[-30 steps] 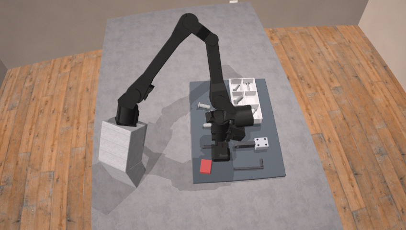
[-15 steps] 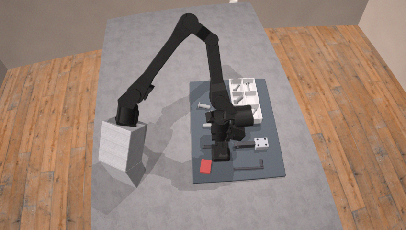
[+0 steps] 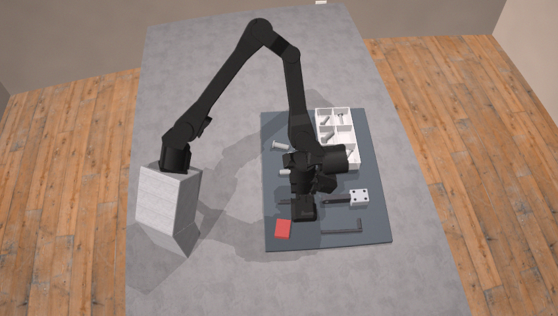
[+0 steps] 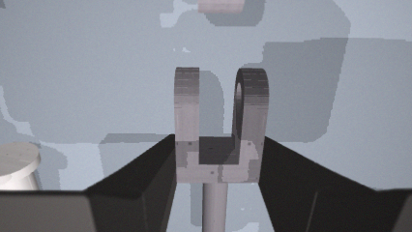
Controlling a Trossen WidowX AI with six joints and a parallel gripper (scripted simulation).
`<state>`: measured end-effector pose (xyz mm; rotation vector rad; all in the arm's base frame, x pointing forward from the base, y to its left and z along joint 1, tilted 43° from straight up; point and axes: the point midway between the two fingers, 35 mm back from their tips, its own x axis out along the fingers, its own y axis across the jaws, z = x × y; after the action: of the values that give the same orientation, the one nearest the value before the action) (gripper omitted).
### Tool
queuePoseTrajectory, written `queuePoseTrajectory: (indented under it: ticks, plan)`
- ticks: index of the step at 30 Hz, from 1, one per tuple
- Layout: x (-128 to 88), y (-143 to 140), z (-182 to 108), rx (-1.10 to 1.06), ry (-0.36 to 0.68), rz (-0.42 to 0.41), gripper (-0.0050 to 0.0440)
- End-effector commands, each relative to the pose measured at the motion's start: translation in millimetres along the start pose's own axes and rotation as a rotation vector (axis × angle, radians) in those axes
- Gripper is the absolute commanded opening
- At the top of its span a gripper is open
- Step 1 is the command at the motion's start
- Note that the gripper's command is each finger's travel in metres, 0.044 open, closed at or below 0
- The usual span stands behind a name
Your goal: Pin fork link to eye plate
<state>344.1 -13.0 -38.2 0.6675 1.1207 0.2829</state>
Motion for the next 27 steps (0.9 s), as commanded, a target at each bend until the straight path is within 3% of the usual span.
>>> queuePoseTrajectory:
  ticks: [1, 27]
  plan:
    - [1.1, 0.3, -0.5, -0.015, 0.002, 0.0, 0.0129]
    - [0.7, 0.4, -0.7, -0.02, 0.001, 0.0, 0.0129]
